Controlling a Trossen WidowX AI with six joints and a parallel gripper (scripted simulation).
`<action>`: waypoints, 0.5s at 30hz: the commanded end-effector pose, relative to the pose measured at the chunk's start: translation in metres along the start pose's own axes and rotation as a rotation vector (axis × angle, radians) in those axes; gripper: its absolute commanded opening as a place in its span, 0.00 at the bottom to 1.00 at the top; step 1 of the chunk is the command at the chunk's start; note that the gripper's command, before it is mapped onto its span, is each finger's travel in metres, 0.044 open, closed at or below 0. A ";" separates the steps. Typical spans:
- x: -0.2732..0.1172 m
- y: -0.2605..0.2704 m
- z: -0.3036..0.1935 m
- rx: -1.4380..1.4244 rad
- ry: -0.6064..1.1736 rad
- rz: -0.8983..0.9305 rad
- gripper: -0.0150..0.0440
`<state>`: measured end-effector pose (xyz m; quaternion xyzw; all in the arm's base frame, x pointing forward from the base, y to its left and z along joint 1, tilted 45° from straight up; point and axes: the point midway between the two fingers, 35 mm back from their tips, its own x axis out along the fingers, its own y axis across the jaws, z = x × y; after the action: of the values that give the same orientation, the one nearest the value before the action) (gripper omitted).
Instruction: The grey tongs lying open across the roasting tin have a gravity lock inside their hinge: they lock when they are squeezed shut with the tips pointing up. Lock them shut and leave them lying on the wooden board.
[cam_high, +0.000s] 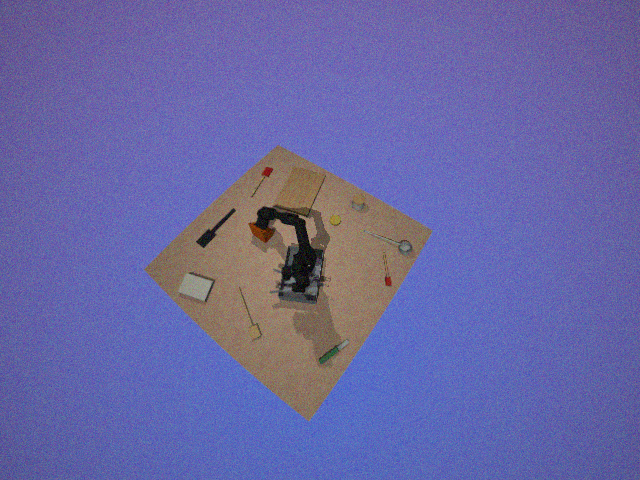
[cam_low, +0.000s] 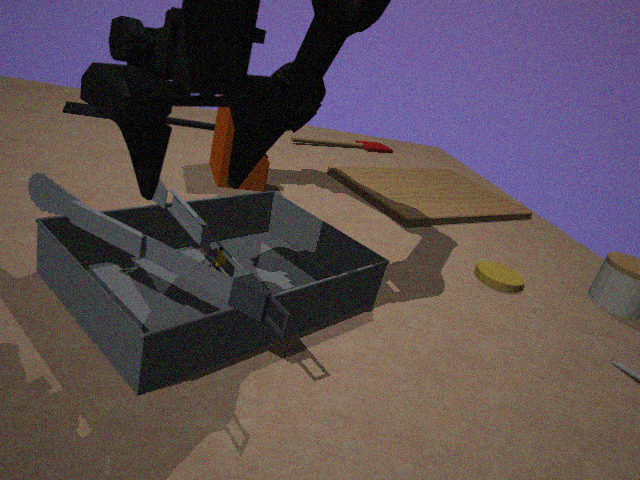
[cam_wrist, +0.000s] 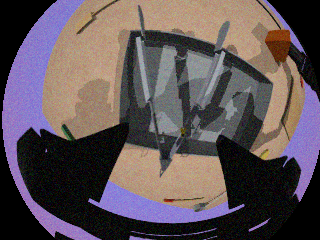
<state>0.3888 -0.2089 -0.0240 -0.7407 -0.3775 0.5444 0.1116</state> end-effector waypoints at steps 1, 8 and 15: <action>0.005 0.001 -0.001 0.005 0.005 -0.002 1.00; 0.016 0.002 -0.003 0.002 0.004 -0.002 1.00; 0.028 0.003 -0.004 0.000 0.004 -0.002 1.00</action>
<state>0.3950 -0.1964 -0.0402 -0.7413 -0.3782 0.5436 0.1094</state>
